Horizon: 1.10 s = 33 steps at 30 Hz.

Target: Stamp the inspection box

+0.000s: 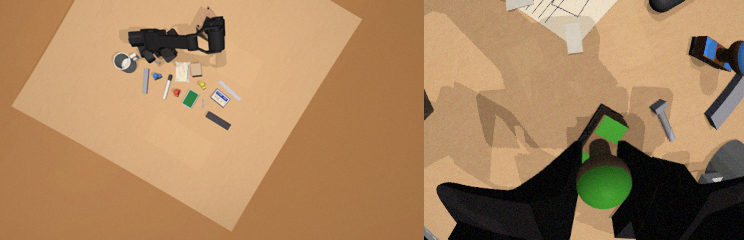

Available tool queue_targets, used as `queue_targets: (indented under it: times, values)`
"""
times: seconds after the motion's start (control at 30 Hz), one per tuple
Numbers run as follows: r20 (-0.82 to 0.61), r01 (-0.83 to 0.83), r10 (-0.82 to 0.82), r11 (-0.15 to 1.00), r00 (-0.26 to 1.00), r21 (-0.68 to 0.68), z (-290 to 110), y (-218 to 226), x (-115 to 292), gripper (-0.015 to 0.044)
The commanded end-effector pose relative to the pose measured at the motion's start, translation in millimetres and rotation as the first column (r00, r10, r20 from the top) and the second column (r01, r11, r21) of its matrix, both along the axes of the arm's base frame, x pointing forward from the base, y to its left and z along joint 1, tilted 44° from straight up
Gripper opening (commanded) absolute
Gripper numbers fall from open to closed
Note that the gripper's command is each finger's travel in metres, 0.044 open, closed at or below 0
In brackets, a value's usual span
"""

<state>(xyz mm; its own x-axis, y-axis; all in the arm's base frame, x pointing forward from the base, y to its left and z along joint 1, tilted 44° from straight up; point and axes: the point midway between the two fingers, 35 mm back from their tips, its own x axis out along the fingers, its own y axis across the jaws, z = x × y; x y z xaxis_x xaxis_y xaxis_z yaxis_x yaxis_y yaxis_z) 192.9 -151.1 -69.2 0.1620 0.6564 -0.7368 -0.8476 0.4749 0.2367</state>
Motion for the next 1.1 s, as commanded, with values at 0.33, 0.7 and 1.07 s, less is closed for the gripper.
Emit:
queue_targets:
  times: [0.33,0.7,1.07]
  values:
    - [0.0,0.003,-0.003,1.0,1.0,0.007,-15.5,18.1,2.3,0.0]
    - [0.0,-0.001,0.001,1.0,1.0,0.003,-15.3,16.4,2.1,0.021]
    - [-0.003,0.003,-0.003,1.0,1.0,0.002,49.2,-47.3,-8.9,0.0251]
